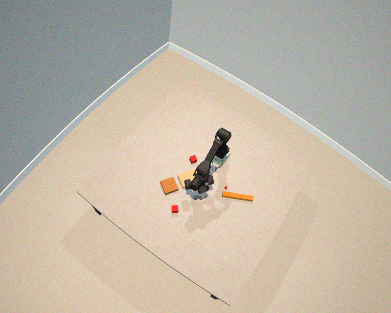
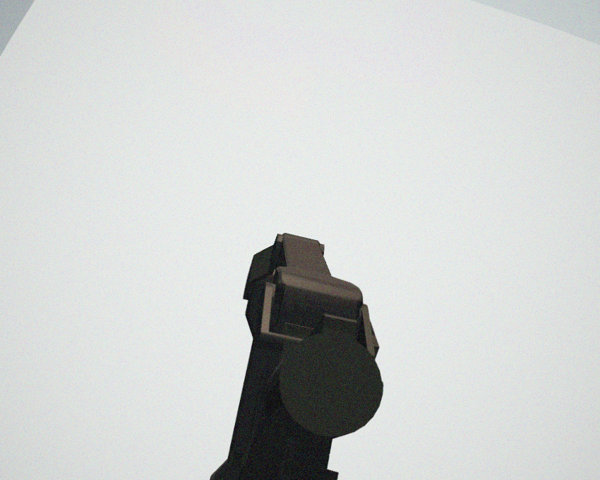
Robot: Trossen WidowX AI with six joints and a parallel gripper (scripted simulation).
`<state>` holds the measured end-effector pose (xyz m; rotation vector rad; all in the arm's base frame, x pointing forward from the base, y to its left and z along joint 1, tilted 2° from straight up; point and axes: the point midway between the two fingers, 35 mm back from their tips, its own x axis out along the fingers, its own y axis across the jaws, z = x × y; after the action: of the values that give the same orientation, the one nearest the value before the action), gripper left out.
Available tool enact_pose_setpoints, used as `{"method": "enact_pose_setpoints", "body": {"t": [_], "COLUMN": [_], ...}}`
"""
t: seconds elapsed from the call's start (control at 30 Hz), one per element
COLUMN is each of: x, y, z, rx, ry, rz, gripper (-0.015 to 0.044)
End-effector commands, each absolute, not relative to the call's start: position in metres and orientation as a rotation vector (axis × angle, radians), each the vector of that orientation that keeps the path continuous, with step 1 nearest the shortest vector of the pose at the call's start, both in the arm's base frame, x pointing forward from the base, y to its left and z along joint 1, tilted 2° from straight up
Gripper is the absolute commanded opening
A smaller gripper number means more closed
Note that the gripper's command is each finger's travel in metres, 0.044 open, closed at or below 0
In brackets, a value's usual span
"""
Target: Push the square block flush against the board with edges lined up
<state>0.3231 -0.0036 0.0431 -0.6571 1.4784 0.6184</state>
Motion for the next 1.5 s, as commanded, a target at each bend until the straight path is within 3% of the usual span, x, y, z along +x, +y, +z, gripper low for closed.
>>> {"method": "enact_pose_setpoints", "body": {"t": [0.0,1.23,1.47], "x": [0.312,0.193,0.190], "y": [-0.008,-0.027,-0.028], "z": [0.044,0.040,0.026], "rx": [-0.574,0.415,0.454], "ry": [1.506,1.525,1.517], "rz": [0.535,-0.459,-0.499], "gripper": [0.0000,0.0000,0.0000]}}
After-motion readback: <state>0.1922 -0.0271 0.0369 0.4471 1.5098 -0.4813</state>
